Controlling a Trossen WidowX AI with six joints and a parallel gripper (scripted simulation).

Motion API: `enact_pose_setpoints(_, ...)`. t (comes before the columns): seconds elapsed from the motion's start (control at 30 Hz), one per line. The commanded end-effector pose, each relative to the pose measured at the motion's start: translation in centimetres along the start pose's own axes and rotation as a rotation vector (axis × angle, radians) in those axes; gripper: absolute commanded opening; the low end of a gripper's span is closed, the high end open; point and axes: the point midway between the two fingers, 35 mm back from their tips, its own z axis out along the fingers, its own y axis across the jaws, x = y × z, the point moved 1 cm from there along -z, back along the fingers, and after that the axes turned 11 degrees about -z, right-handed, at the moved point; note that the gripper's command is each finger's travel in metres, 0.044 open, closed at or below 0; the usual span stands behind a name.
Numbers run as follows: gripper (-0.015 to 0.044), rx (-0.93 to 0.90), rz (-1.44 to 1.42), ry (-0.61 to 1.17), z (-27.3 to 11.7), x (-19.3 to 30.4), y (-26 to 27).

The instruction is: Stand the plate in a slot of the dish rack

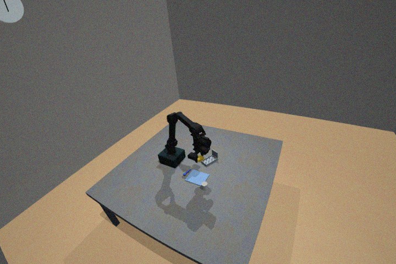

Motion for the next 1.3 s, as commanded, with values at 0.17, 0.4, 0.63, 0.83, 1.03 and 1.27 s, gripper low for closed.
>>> enact_pose_setpoints(0.17, 0.0, -0.011, 0.257, 0.006, -0.2, 4.1, 9.5)
enact_pose_setpoints(0.4, 0.0, -0.013, 0.341, 0.007, 0.0, 5.9, 11.6)
enact_pose_setpoints(0.63, 0.0, -0.058, 0.335, -0.018, 1.4, 4.6, 11.6)
enact_pose_setpoints(0.83, 0.0, -0.15, 0.313, -0.078, 4.0, 2.3, 11.4)
enact_pose_setpoints(1.03, 0.0, -0.249, 0.261, -0.157, 6.1, 0.1, 11.6)
enact_pose_setpoints(1.27, 0.0, -0.353, 0.19, -0.259, 8.1, -2.0, 11.7)
